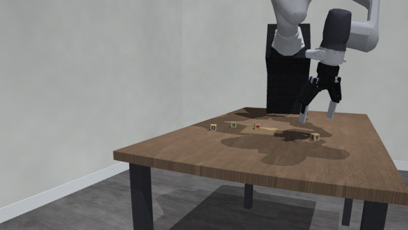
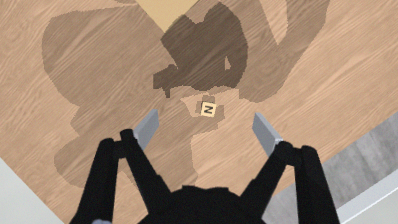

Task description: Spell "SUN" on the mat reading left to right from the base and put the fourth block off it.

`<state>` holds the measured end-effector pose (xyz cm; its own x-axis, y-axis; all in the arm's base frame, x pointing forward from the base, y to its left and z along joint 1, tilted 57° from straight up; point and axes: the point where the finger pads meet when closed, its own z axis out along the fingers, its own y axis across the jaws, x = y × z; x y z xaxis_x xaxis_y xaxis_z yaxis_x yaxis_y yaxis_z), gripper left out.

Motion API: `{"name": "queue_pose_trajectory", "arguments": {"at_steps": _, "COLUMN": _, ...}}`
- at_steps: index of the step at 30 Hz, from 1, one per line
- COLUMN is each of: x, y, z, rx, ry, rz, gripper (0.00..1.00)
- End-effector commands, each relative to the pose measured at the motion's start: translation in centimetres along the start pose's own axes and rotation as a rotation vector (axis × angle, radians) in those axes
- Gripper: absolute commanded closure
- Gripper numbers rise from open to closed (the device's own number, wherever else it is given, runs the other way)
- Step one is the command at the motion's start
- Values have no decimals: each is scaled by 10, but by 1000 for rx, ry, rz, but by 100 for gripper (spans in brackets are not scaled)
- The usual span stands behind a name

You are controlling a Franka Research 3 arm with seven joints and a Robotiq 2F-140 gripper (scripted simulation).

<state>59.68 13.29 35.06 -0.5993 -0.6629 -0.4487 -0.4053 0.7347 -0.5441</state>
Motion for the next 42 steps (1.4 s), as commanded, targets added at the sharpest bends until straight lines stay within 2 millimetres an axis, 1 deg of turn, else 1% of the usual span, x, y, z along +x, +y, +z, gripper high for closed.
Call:
{"name": "queue_pose_trajectory", "arguments": {"at_steps": 1, "x": 1, "y": 7, "z": 6, "rx": -9, "ry": 51, "rz": 113, "gripper": 0}}
{"name": "queue_pose_trajectory", "arguments": {"at_steps": 6, "x": 1, "y": 7, "z": 9, "rx": 1, "ry": 73, "rz": 116, "gripper": 0}}
{"name": "queue_pose_trajectory", "arguments": {"at_steps": 42, "x": 1, "y": 7, "z": 9, "rx": 2, "ry": 73, "rz": 116, "gripper": 0}}
